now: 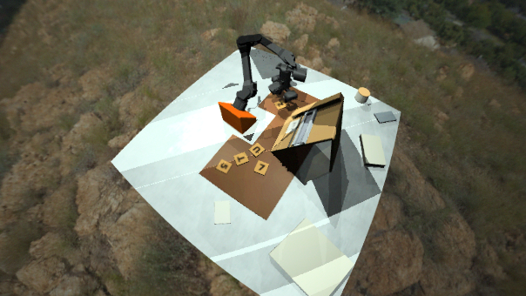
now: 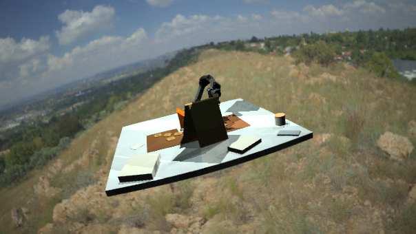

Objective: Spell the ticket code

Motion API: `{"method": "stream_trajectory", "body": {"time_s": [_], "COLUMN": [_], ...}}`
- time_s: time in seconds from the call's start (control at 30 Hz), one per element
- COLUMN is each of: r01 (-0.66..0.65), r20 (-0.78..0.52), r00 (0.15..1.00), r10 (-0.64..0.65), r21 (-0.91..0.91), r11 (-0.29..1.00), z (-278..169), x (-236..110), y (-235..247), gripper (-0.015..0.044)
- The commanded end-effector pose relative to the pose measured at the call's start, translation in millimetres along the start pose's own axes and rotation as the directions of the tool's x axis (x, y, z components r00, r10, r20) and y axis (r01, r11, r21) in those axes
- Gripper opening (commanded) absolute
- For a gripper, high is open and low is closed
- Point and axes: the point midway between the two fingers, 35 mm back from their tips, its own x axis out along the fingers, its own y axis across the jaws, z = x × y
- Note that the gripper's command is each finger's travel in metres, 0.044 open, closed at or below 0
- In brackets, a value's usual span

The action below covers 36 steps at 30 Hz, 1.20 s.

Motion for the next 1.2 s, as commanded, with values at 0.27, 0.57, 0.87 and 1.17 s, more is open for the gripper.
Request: {"method": "stream_trajectory", "body": {"time_s": [0.27,0.57,0.87,1.17], "r01": [0.014,0.015,0.015,0.015], "r20": [0.012,0.008,0.008,0.008], "r00": [1.000,1.000,1.000,1.000], "r10": [-0.014,-0.015,-0.015,-0.015], "r21": [0.023,0.023,0.023,0.023], "r11": [1.000,1.000,1.000,1.000], "z": [7.7,7.6,7.3,7.1], "x": [12.6,38.5,38.5,38.5], "y": [-6.4,-7.6,-7.4,-7.3], "gripper": [0.0340,0.0340,0.0340,0.0340]}}
